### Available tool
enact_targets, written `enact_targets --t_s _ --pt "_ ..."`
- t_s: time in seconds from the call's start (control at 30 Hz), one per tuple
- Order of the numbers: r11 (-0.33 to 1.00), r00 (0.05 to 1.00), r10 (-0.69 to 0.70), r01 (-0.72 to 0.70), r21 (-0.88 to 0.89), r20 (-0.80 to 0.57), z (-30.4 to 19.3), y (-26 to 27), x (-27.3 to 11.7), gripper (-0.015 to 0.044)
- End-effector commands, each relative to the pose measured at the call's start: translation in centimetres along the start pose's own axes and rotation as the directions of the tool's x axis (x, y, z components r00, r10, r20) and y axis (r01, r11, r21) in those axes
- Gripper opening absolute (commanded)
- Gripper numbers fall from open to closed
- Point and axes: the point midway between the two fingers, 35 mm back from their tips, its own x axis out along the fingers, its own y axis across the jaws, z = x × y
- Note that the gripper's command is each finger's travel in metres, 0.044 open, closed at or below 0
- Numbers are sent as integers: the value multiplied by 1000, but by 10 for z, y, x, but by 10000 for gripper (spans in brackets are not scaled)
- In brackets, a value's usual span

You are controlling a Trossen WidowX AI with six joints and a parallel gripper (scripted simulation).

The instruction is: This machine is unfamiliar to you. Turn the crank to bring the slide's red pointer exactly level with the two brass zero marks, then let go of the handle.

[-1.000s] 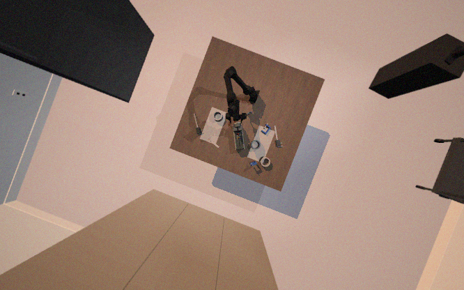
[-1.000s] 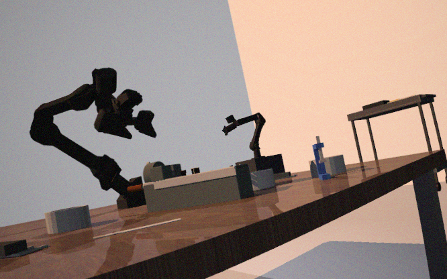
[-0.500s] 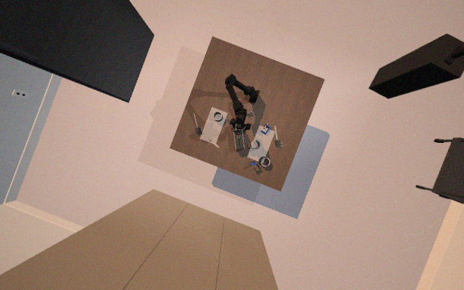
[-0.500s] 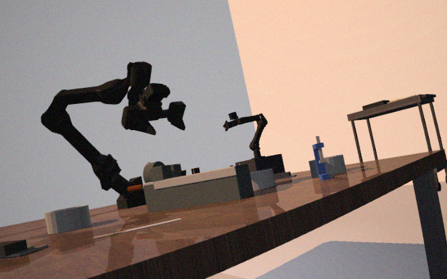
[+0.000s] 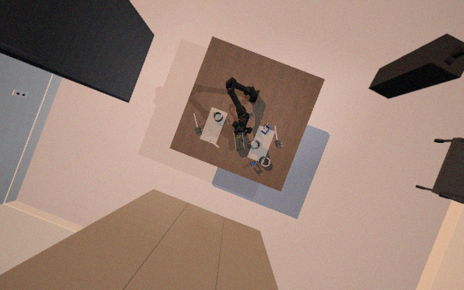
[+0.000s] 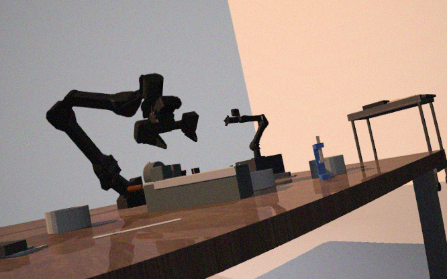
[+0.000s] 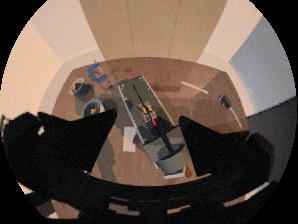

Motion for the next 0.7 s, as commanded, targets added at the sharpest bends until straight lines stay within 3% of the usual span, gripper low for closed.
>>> enact_targets --t_s 0.0,0.67 --pt "1000 1000 6 -6 -4 5 -5 1 4 440" --pt "1000 1000 7 -7 -2 3 9 4 -9 440"
